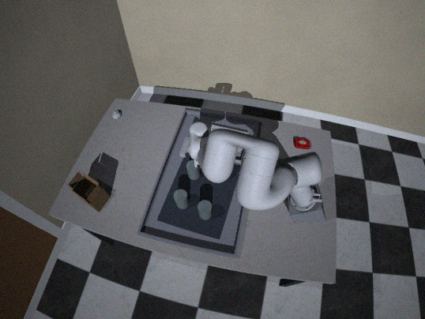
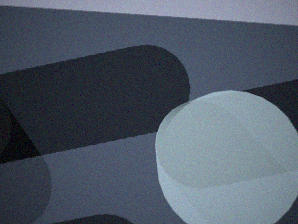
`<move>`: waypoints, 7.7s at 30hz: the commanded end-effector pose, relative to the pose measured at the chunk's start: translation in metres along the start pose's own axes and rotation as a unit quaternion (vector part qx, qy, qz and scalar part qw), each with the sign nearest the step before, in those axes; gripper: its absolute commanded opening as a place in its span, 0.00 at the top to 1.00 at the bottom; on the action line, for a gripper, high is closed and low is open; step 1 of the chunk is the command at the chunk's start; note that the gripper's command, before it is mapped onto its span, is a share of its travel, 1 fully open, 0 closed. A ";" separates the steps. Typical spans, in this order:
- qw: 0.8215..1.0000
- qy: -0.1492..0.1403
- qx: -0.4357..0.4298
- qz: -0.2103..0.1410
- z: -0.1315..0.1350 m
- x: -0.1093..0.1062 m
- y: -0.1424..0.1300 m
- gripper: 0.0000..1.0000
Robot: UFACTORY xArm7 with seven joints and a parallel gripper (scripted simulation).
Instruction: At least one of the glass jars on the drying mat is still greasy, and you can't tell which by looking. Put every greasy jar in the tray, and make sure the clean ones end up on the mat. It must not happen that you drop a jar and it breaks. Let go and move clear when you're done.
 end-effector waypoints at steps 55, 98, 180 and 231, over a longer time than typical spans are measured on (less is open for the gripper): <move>1.000 0.000 0.000 0.002 -0.001 -0.007 0.008 1.00; 1.000 0.000 0.000 0.002 0.003 -0.001 -0.014 1.00; 1.000 0.000 0.000 0.002 -0.061 -0.077 -0.019 1.00; 1.000 0.000 0.000 0.002 -0.165 -0.001 -0.024 1.00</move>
Point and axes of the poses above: the point where the finger pads meet when closed, its own x axis out along the fingers, its own z axis across the jaws, y = z × x, the point moved 6 cm from there along -x, back along the fingers, and after that the axes turned 9 degrees about x, right-handed, at the moved point
